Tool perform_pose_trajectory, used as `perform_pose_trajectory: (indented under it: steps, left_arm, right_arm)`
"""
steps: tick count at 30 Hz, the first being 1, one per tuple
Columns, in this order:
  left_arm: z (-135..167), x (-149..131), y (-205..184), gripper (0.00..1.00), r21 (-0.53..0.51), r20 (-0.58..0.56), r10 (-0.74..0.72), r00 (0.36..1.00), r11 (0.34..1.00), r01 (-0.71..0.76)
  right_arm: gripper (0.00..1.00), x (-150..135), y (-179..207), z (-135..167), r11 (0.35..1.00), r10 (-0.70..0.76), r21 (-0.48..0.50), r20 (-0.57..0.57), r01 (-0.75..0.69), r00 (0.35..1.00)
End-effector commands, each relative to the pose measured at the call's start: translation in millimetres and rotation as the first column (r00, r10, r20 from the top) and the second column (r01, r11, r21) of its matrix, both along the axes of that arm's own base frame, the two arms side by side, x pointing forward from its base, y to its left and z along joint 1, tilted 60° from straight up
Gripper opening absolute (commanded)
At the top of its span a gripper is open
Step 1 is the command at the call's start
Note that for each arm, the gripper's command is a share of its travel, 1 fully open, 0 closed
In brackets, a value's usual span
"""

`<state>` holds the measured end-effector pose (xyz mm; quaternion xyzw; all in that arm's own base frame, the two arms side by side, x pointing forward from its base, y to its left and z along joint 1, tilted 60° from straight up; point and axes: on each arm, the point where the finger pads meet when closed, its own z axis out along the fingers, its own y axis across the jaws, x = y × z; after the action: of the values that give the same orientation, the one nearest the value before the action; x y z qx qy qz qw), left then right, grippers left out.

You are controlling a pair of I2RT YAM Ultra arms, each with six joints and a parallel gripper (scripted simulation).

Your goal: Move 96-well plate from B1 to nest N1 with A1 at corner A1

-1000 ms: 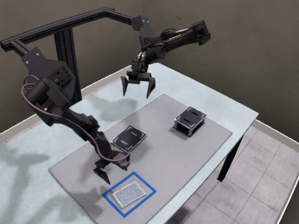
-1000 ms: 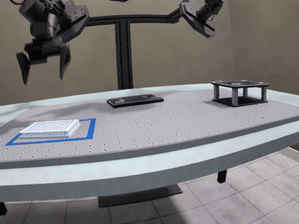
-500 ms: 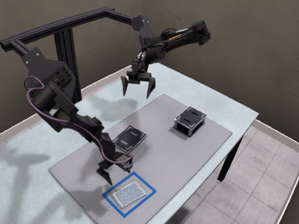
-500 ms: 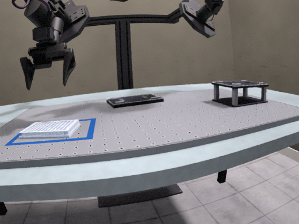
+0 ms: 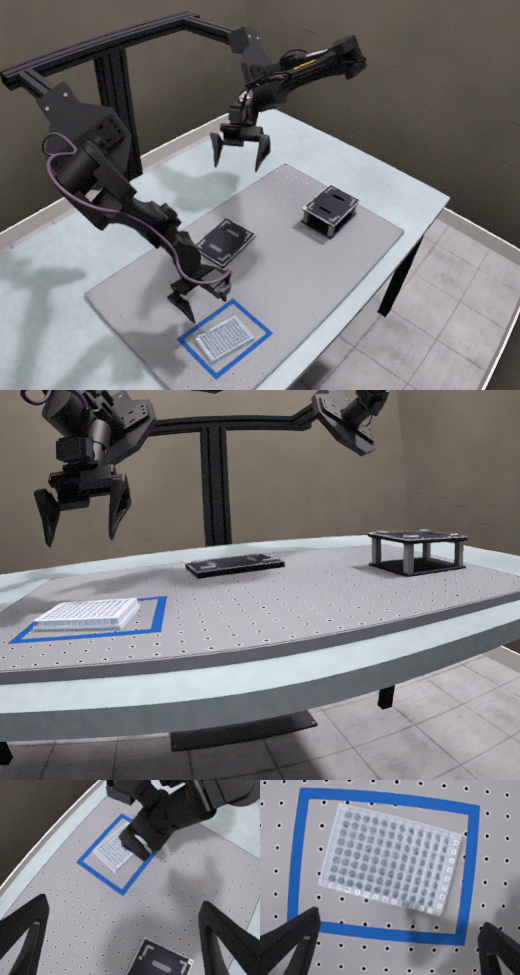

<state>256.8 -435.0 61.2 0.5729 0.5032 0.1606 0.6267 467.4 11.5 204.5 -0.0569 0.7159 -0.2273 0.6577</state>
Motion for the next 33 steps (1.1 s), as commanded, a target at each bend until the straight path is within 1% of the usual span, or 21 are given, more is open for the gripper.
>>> perform_pose_trajectory:
  steps: [1, 25, 28, 30, 32, 33]
  left_arm:
    - [4.4, -11.7, -13.8, 1.0, -0.018, 0.005, -0.04, 0.999, 0.999, 0.04]
    - [4.4, -11.7, -13.8, 1.0, -0.018, 0.005, -0.04, 0.999, 0.999, 0.04]
    - [4.4, -11.7, -13.8, 1.0, -0.018, 0.005, -0.04, 0.999, 0.999, 0.04]
    - [4.4, -11.7, -13.8, 1.0, -0.018, 0.005, -0.04, 0.999, 0.999, 0.04]
    - [4.4, -11.7, -13.8, 1.0, -0.018, 0.005, -0.04, 0.999, 0.999, 0.04]
    - [4.4, -11.7, -13.8, 1.0, -0.018, 0.005, -0.04, 0.999, 0.999, 0.04]
  right_arm:
    - [1.0, 1.8, 7.8, 19.5, 1.0, 0.013, 0.02, 0.06, -0.014, 0.998]
    - [1.0, 3.5, 11.5, 22.3, 1.0, 0.021, 0.014, 0.061, -0.022, 0.998]
    - [1.0, 4.3, 12.2, 10.5, 0.997, 0.043, -0.066, -0.025, -0.044, 0.999]
    - [1.0, 5.7, 12.9, 3.2, 0.988, 0.055, -0.138, -0.098, -0.069, 0.994]
    - [1.0, 8.3, 9.0, 2.3, 0.972, 0.055, -0.216, -0.166, -0.09, 0.985]
    - [1.0, 8.3, 9.0, 2.3, 0.972, 0.055, -0.216, -0.166, -0.09, 0.985]
